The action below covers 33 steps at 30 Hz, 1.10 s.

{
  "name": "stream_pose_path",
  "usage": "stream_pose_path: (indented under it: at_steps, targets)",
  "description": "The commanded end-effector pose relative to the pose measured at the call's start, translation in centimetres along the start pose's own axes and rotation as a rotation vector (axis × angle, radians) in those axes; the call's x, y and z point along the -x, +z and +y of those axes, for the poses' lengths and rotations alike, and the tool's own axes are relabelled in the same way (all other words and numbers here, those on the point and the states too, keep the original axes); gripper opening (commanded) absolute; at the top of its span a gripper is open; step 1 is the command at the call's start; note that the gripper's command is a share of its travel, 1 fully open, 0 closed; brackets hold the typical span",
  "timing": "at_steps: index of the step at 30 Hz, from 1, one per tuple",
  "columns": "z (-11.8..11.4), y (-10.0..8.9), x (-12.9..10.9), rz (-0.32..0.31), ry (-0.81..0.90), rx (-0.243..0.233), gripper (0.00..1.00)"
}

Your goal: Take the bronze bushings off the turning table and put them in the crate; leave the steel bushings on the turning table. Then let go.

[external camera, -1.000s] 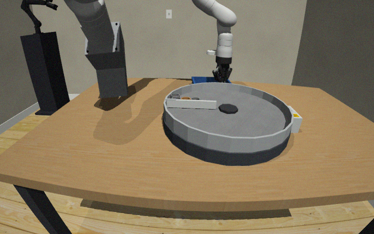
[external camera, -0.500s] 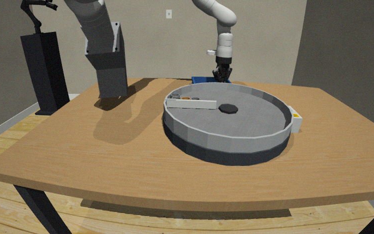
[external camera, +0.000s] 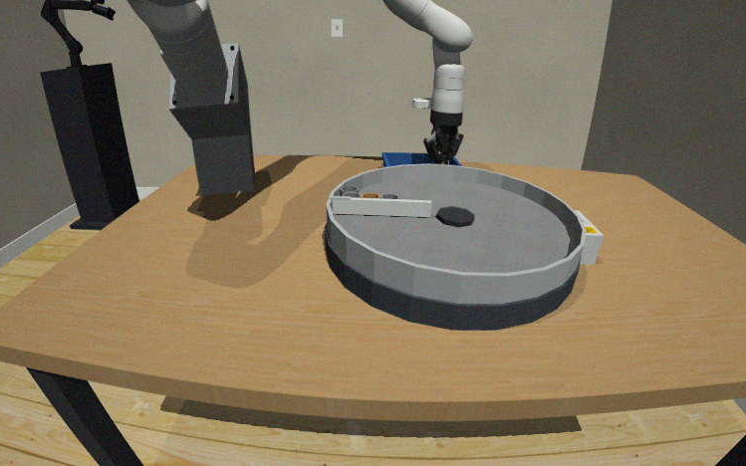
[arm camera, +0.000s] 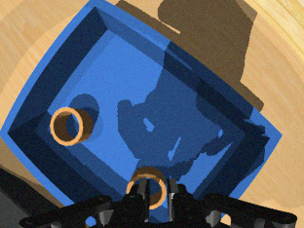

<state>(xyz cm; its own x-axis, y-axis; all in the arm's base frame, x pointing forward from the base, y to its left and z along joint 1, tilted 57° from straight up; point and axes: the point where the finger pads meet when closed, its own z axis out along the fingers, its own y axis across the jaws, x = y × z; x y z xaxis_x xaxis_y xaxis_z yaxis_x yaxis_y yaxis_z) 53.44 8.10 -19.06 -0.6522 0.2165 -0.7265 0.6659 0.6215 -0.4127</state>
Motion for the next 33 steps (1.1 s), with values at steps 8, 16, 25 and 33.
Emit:
stream_pose_path:
  at_steps: [8, 16, 25, 33]
  targets:
    - [0.18, -0.27, 0.01, 0.0, 0.0, 0.004, 0.16]
    - [0.21, -0.76, 0.01, 0.0, 0.0, 0.004, 0.16]
    - [0.21, -0.76, 0.01, 0.0, 0.0, 0.004, 0.16]
    - [0.25, -1.26, 0.0, 0.0, 0.0, 0.004, 0.16]
